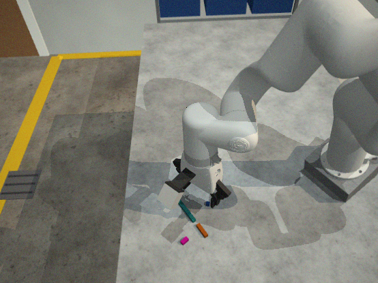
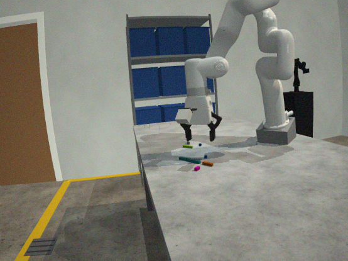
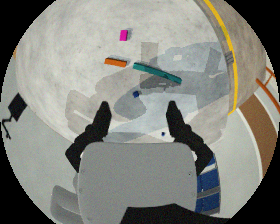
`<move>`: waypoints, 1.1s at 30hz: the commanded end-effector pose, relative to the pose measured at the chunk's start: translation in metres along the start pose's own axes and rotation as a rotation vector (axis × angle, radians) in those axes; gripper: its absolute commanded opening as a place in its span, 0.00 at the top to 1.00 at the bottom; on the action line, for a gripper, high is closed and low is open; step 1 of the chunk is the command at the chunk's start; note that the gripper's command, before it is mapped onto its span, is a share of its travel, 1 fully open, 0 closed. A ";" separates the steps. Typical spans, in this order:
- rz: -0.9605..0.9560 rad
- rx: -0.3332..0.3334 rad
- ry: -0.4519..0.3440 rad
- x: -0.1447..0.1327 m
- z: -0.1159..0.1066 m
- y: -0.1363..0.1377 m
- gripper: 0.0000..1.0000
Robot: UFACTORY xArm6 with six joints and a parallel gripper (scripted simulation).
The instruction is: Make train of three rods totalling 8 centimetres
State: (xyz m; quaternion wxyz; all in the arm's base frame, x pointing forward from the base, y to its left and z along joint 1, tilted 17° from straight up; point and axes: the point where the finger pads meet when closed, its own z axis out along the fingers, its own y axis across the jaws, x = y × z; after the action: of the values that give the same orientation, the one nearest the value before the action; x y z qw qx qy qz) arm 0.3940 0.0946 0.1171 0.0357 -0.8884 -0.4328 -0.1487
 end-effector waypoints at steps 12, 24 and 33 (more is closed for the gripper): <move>0.585 -0.018 -0.011 -0.012 -0.003 -0.003 0.00; 1.006 -0.020 -0.007 -0.021 -0.003 -0.007 0.00; 1.112 -0.021 -0.006 -0.024 -0.004 -0.008 0.00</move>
State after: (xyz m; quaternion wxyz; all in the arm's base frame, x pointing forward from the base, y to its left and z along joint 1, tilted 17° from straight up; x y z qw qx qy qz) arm 0.3727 0.0807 0.1118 0.1010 -0.9840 0.0986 -0.1083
